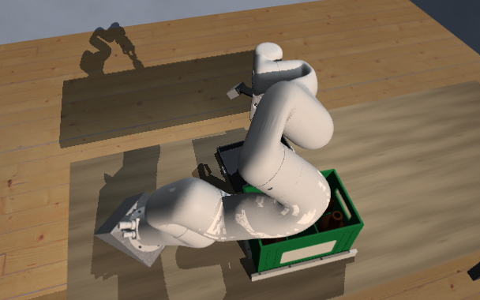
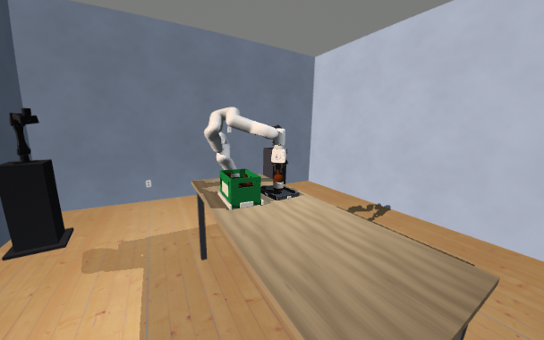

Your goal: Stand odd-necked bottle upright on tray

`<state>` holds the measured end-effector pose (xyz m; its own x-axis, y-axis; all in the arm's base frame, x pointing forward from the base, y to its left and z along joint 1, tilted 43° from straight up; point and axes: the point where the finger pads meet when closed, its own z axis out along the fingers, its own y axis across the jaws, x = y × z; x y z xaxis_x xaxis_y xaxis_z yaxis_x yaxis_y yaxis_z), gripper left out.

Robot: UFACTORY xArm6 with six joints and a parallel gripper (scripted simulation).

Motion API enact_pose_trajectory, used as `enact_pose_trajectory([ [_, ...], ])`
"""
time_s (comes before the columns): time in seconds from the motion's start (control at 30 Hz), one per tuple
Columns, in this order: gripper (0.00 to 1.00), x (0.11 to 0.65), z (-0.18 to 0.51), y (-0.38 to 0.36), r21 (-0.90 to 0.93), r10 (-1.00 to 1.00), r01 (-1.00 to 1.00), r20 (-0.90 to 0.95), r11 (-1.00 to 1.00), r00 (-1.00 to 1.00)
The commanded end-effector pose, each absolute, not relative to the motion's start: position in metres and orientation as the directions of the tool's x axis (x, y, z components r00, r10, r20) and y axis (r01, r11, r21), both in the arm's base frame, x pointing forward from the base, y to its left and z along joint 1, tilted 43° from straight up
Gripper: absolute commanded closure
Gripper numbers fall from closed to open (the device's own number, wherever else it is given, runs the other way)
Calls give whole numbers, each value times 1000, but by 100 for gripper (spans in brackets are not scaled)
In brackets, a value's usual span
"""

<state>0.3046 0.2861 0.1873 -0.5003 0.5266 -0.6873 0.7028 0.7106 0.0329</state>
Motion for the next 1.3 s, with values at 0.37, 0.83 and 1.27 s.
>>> enact_pose_trajectory([
  [0.37, 100, 305, 188, 287, 36, 528, 702, -686, 711, -500],
  [0.83, 100, 307, 185, 285, 36, 528, 702, -686, 711, -500],
  [1.27, 100, 310, 181, 283, 36, 528, 702, -686, 711, -500],
])
